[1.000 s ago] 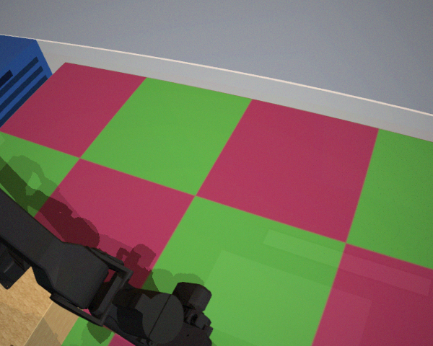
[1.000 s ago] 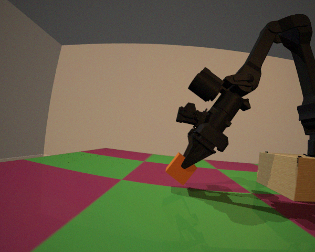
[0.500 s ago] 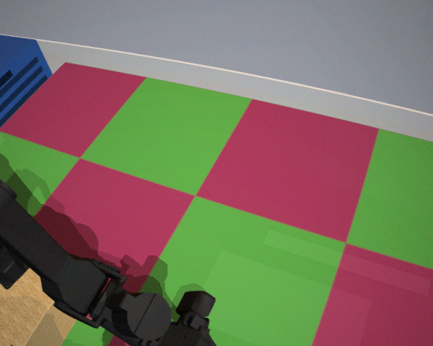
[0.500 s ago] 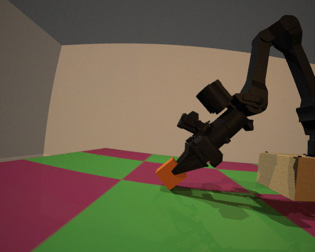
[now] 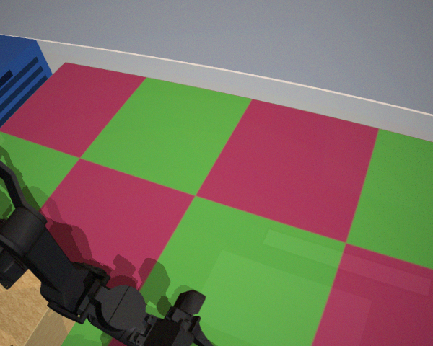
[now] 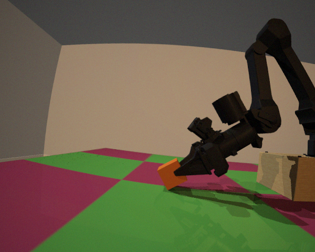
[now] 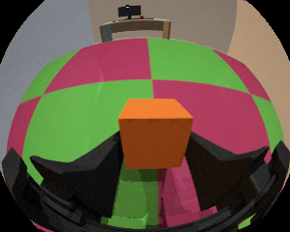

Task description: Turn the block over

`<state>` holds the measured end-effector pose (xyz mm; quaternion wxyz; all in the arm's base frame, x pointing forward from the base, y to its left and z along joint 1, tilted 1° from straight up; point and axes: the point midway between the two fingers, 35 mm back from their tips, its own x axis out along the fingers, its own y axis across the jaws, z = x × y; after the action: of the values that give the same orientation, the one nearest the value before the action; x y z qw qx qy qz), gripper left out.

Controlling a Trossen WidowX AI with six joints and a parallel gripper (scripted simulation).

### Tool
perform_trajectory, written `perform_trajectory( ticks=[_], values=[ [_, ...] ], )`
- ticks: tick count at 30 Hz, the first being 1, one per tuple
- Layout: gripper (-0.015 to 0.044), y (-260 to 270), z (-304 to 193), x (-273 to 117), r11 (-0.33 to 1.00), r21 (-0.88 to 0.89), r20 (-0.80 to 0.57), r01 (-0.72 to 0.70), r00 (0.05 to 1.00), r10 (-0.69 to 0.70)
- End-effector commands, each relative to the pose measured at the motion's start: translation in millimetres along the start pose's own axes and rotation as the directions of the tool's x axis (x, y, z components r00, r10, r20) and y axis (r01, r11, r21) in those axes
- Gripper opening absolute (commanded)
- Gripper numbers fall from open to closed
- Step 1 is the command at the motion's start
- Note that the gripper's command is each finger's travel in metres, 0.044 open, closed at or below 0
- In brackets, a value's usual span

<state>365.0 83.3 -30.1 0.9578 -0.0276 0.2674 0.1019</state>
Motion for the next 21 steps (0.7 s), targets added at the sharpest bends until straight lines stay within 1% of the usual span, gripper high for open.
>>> perform_trajectory(
  ticks=[1, 8, 21],
  values=[
    [0.0, -0.9, -7.5, -6.6, 1.0, -0.004, 0.039, 0.005, 0.999, -0.005],
    [0.0, -0.9, -5.3, -11.2, 1.0, -0.004, 0.086, 0.005, 0.996, -0.005],
    [0.0, -0.9, -5.1, -11.4, 1.0, -0.004, 0.088, 0.005, 0.996, -0.005]
  ],
)
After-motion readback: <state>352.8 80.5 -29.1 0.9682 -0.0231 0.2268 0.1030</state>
